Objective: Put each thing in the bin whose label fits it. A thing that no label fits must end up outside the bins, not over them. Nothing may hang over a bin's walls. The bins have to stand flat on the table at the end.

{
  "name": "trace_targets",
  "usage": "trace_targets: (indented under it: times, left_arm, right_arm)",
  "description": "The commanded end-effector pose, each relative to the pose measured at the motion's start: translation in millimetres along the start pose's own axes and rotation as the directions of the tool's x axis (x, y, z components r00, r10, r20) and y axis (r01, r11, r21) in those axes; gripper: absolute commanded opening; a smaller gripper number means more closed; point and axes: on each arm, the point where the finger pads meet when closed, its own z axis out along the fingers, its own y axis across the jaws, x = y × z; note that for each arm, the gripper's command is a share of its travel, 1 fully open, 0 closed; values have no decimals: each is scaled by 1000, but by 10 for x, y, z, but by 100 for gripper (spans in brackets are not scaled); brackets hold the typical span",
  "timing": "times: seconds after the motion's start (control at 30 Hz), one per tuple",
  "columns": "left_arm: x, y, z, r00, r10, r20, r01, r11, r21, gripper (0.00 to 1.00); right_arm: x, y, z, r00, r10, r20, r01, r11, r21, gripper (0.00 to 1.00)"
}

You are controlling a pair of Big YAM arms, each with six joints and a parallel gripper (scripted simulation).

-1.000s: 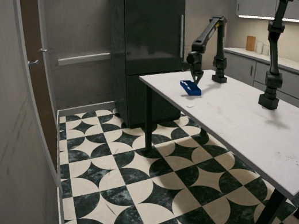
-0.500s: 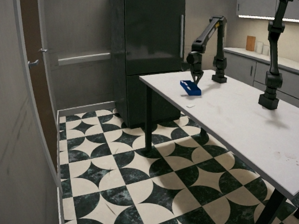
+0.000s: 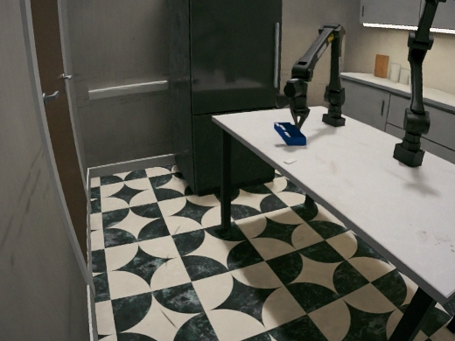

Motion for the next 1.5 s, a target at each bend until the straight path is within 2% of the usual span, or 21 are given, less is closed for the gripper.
trace_targets:
  times: [0.0, 0.03, 0.1, 0.23, 0.27, 0.4, 0.43, 0.83, 0.93, 1.0, 1.4, 1.47]
  left_arm:
    - [-84, -40, -229, 999, 9, 42, -9, 1000, 8, 100]
    - [-84, -40, -229, 999, 9, 42, -9, 1000, 8, 100]
    - [-84, -40, -229, 999, 9, 42, -9, 1000, 8, 100]
    - [-84, -40, -229, 999, 9, 42, -9, 1000, 8, 100]
    - [-84, -40, -229, 999, 9, 42, -9, 1000, 8, 100]
    - [-84, -40, -229, 999, 9, 42, -9, 1000, 8, 100]
    - [-84, -40, -229, 999, 9, 42, -9, 1000, 8, 100]
    - [-84, -40, -229, 999, 9, 42, -9, 1000, 8, 100]
    - [-84, -40, -229, 999, 9, 42, -9, 1000, 8, 100]
    - [-84, -40, -229, 999, 9, 42, -9, 1000, 8, 100]
    - [-84, -40, -229, 999, 9, 42, -9, 1000, 8, 100]
    - [-84, -40, -229, 999, 9, 42, -9, 1000, 8, 100]
  right_arm:
    - [-80, 86, -99, 1000, 0, 24, 0, 1000, -22, 19]
    - [8, 47, -5, 1000, -1, 13, 1, 1000, -12, 19]
    - [-78, 84, -96, 1000, 0, 24, 0, 1000, -22, 19]
    - [17, 42, -14, 1000, -1, 13, 1, 1000, -12, 19]
    - [-116, 79, -37, 1000, -1, 19, 1, 1000, -17, 19]
    - [-94, 80, -93, 1000, 0, 24, 0, 1000, -22, 19]
    - [-179, 130, -312, 999, 0, 50, 2, 999, -45, 100]
    - [-161, 114, -813, 999, 0, 52, 2, 999, -47, 100]
    - [-160, 113, -769, 999, 0, 38, 2, 999, -34, 100]
    - [-156, 110, -937, 999, 0, 52, 2, 999, -48, 100]
    - [-133, 89, -1432, 999, 0, 54, 2, 999, -49, 100]
    - [-133, 89, -1432, 999, 0, 54, 2, 999, -49, 100]
